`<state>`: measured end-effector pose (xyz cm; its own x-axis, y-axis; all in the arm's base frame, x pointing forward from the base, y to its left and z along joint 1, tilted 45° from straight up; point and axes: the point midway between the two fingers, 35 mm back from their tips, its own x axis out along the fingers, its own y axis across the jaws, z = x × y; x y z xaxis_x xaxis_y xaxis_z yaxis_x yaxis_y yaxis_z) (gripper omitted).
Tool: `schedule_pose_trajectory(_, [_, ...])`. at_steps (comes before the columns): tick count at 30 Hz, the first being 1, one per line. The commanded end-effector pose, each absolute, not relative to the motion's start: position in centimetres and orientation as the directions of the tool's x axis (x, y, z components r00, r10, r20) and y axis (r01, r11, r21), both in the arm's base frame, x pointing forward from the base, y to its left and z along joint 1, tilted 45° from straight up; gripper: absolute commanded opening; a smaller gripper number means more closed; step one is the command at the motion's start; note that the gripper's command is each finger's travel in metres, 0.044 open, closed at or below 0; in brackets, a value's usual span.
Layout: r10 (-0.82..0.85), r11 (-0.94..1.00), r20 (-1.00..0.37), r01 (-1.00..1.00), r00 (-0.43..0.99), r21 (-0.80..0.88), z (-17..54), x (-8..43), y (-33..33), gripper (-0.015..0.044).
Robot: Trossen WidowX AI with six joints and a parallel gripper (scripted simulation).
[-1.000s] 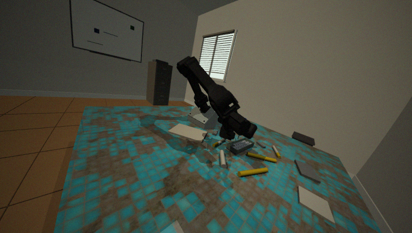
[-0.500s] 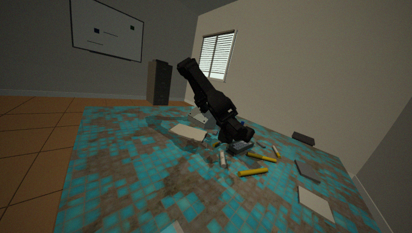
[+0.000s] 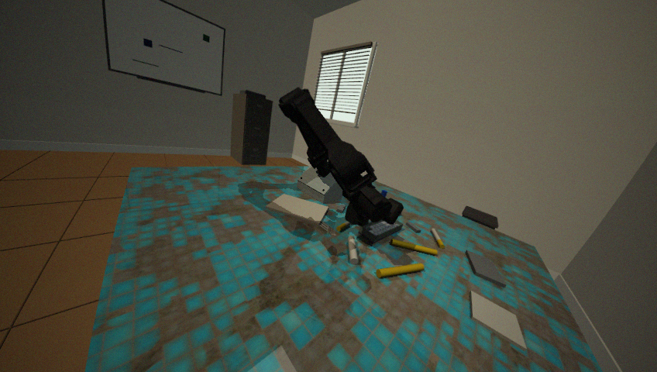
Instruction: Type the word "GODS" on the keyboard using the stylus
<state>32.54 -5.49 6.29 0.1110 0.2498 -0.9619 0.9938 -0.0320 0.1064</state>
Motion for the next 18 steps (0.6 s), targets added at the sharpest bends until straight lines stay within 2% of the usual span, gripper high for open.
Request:
schedule_pose_trajectory(1, [0.254,-0.029,-0.961,0.994,0.108,0.104,6.14,32.45,-5.40,0.0081])
schedule_pose_trajectory(18, [0.253,-0.029,-0.961,0.994,0.108,0.104,5.95,32.47,-5.59,0.0081])
